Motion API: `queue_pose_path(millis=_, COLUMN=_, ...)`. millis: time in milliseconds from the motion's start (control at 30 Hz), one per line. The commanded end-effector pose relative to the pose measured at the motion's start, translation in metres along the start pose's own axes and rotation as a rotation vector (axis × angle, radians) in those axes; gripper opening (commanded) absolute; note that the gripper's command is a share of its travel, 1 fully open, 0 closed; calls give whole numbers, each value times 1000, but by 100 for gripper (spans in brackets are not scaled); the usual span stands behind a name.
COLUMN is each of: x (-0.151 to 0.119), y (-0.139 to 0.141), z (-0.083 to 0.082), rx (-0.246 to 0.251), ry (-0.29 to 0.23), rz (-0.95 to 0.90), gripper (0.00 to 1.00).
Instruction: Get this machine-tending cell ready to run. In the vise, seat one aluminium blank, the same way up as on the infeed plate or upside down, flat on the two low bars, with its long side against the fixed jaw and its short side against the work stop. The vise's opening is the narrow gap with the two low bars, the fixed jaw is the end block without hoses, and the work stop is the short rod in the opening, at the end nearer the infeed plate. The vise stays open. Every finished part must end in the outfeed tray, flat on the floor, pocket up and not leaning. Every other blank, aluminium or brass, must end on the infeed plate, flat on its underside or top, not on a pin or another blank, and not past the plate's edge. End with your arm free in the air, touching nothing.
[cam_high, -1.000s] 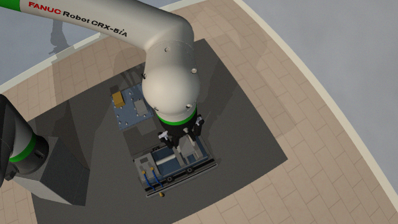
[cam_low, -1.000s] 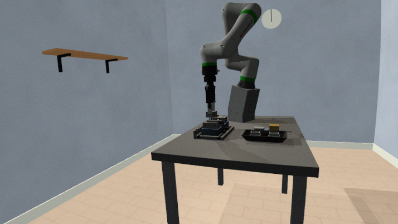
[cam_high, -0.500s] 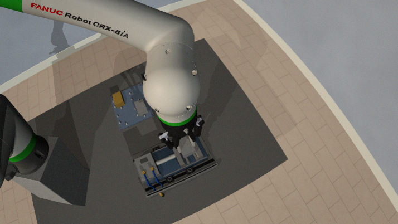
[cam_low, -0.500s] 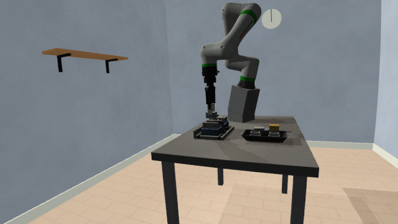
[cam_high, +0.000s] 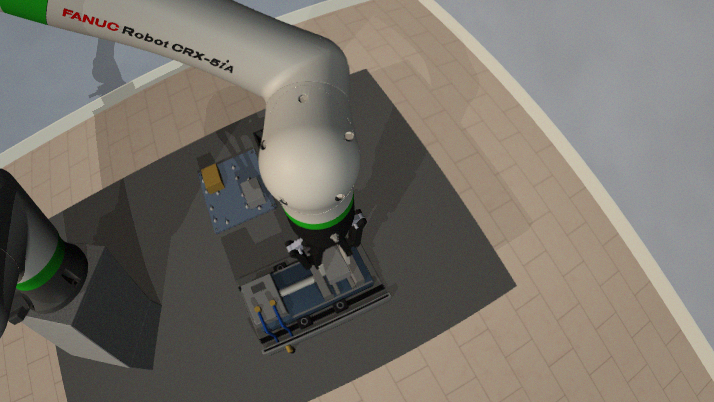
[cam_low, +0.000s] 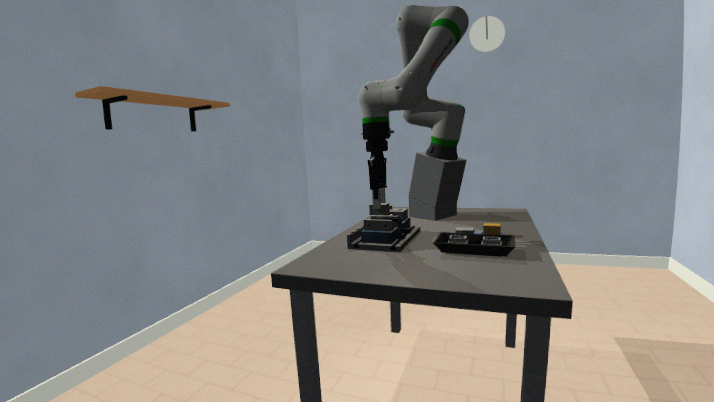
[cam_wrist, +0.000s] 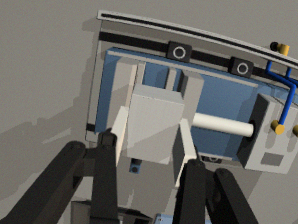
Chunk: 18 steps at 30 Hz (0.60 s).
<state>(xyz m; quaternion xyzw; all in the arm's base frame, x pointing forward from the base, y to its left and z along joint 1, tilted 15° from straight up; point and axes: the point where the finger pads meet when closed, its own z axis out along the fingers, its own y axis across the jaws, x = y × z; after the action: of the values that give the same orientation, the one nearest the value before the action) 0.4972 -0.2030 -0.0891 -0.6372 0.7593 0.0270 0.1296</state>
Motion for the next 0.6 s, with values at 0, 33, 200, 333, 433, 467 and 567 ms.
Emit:
queue_pose_path(millis=0, x=0, y=0, z=1, rx=0, ry=0, rz=0, gripper=0)
queue_pose_path(millis=33, x=0, y=0, z=1, rx=0, ry=0, rz=0, gripper=0)
queue_pose_path(millis=200, x=0, y=0, z=4, rx=0, ry=0, rz=0, gripper=0)
queue_pose_path(millis=333, x=0, y=0, z=6, rx=0, ry=0, rz=0, gripper=0)
queue_pose_path(millis=433, x=0, y=-1, z=7, rx=0, ry=0, rz=0, gripper=0)
queue_pose_path(millis=467, x=0, y=-1, z=7, rx=0, ry=0, rz=0, gripper=0)
queue_pose_path(millis=567, x=0, y=-1, z=7, rx=0, ry=0, rz=0, gripper=0)
